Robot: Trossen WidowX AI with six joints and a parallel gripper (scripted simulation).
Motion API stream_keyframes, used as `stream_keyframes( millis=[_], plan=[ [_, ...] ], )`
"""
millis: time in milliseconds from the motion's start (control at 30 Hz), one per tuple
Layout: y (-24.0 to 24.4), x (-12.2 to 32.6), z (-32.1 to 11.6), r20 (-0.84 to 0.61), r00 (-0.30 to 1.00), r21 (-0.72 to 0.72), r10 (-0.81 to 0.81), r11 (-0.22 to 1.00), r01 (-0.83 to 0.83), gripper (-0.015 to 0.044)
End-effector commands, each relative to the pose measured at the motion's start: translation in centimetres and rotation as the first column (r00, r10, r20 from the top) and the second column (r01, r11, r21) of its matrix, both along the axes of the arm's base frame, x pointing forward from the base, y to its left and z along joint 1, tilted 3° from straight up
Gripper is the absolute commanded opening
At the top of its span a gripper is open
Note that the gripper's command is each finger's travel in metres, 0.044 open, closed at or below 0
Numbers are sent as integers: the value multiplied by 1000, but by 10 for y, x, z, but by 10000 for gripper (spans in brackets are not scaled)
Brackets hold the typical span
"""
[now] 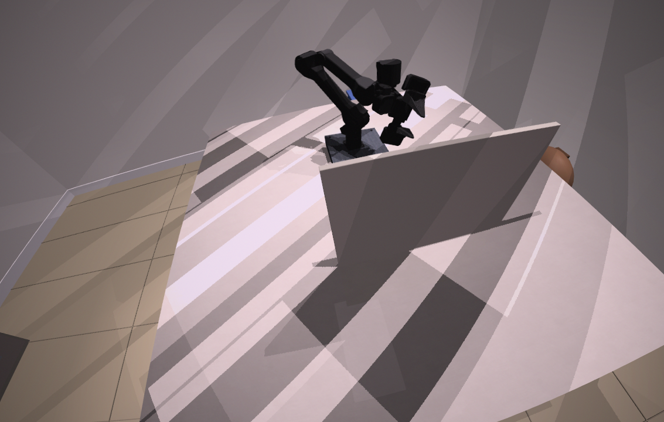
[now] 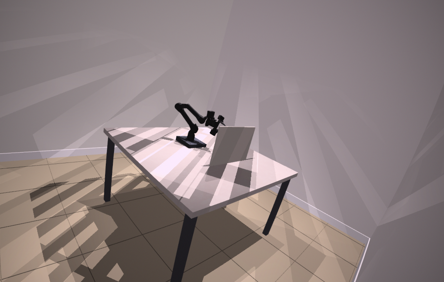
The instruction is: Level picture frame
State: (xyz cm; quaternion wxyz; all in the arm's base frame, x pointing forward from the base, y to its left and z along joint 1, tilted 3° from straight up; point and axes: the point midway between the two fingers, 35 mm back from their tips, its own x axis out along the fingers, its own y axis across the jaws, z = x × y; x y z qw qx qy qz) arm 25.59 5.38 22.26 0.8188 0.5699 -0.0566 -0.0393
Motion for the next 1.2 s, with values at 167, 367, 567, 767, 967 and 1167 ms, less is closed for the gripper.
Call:
stream_keyframes(
  millis=[167,367,567,767,967,1167],
  plan=[
    [-13,26,-23,-16,1000,-6,-1,1000,0,260],
    [-12,25,-23,-16,1000,-6,-1,1000,0,260],
    [-12,26,-22,-15,1000,-6,-1,1000,0,260],
    [-14,57,-17,-13,1000,-6,-1,1000,0,260],
    [-23,103,-19,-10,1000,-7,-1,1000,1,260],
    [-23,104,-19,-9,1000,-7,-1,1000,1,260]
  ],
)
